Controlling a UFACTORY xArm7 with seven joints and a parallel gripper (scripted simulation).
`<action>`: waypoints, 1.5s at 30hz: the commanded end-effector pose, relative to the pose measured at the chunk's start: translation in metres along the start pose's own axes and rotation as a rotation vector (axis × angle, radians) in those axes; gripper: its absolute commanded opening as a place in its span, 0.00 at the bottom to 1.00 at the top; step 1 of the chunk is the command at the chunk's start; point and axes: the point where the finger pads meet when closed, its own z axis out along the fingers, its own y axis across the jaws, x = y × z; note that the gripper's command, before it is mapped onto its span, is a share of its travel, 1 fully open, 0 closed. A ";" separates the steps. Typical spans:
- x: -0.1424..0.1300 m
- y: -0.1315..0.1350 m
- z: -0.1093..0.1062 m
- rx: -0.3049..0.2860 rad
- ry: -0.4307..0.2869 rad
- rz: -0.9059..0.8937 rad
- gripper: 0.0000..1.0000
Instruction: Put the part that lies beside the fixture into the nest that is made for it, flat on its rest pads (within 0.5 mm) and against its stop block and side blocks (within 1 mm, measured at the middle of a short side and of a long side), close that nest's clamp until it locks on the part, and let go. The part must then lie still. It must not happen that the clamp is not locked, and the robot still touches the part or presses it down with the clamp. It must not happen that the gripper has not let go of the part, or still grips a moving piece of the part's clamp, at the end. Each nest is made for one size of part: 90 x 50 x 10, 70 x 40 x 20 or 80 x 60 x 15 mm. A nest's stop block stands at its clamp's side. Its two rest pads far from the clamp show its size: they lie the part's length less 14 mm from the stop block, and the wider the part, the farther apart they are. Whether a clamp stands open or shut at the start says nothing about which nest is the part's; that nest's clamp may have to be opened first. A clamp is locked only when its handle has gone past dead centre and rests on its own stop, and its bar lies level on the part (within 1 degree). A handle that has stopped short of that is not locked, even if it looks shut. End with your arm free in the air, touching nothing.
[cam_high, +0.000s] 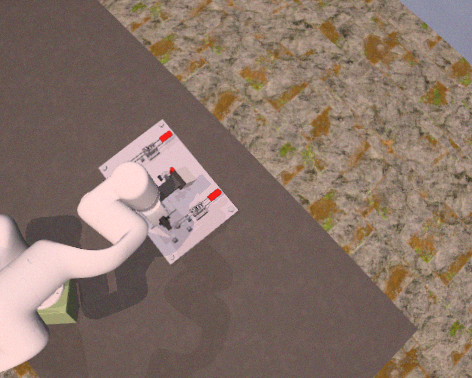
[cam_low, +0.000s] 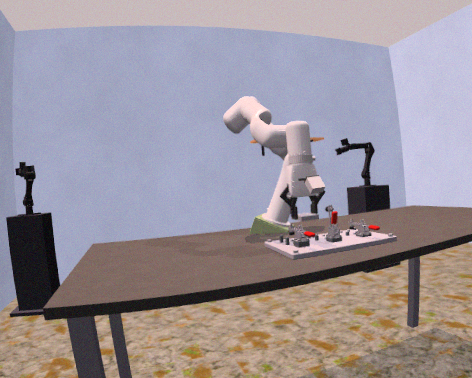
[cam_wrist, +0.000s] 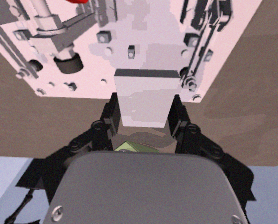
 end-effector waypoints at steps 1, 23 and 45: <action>0.002 -0.028 -0.002 -0.005 0.007 0.003 0.00; 0.003 -0.058 -0.001 -0.005 0.007 0.003 0.00; 0.003 -0.058 0.002 -0.005 0.007 0.003 0.00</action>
